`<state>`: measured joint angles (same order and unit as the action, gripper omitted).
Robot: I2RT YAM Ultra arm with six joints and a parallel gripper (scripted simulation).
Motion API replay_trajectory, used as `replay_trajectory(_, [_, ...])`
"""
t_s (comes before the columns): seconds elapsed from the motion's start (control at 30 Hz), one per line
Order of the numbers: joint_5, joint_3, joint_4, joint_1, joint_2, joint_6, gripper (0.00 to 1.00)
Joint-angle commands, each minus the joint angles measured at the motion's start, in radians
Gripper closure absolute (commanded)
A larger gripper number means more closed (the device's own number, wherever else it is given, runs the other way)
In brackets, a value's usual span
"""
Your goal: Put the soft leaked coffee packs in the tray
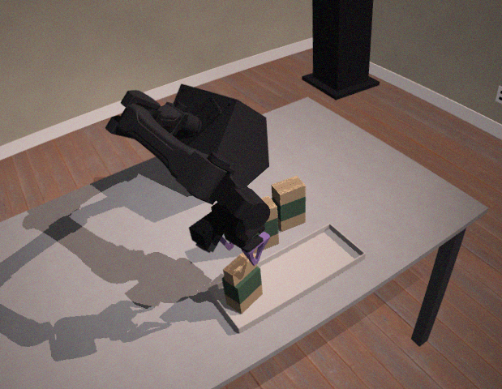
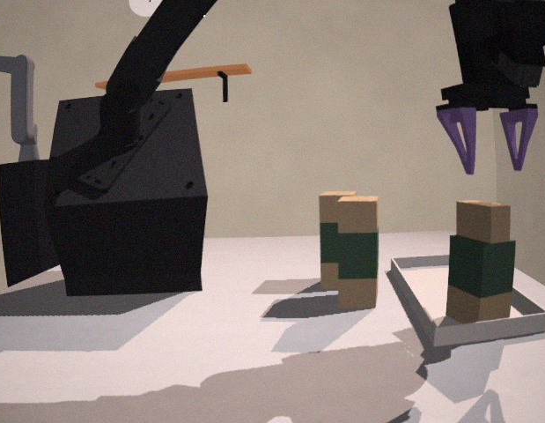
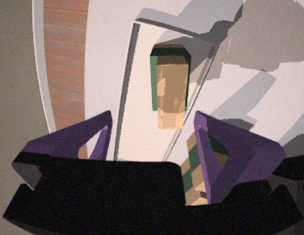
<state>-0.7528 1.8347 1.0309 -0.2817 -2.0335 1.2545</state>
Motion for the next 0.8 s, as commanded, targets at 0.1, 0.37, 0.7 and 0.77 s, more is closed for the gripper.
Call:
replay_trajectory(0.1, [-0.026,0.074,0.152,-0.032,-0.015,0.074,0.21])
replay_trajectory(0.37, [-0.025,0.067,0.161,-0.048,-0.019,0.08,0.21])
replay_trajectory(0.7, [-0.024,0.068,0.162,-0.049,-0.019,0.079,0.21])
replay_trajectory(0.77, [-0.024,0.068,0.162,-0.049,-0.019,0.079,0.21])
